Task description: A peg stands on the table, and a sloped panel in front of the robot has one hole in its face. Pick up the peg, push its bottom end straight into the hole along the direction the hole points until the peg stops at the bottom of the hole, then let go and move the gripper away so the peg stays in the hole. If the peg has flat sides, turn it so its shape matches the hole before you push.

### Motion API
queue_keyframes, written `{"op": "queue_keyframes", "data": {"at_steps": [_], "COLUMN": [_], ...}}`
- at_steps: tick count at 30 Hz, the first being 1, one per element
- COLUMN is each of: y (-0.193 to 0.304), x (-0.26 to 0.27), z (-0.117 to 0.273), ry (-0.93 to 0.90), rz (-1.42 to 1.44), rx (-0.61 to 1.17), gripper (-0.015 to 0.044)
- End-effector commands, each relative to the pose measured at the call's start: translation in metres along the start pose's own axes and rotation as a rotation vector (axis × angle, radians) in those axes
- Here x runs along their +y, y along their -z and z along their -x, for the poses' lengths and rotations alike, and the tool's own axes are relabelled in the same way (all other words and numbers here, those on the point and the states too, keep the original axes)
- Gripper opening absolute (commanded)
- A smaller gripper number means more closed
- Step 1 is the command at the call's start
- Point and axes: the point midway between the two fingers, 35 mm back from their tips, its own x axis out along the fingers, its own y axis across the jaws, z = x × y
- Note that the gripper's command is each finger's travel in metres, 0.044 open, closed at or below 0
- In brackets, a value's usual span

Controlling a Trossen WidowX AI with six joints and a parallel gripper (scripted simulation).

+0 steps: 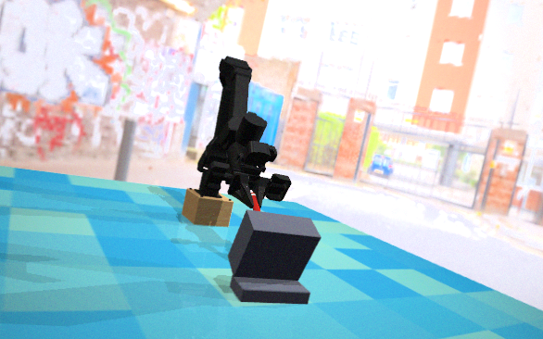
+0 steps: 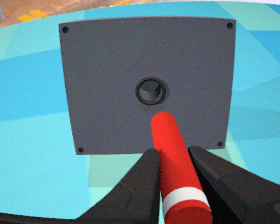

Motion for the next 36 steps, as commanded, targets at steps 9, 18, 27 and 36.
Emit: {"op": "queue_keyframes", "data": {"at_steps": [9,18,27,36], "y": [-0.001,-0.001,0.000,0.000], "x": [0.001,0.002,0.003,0.003], "z": [-0.007,-0.010,-0.014,-0.017], "ry": [0.001,-0.001,-0.004,-0.006], "rz": [-0.008,-0.010,-0.007,-0.005], "rx": [-0.027,-0.040,-0.058,-0.072], "gripper": [0.0000,0.0000,0.0000,0.0000]}}
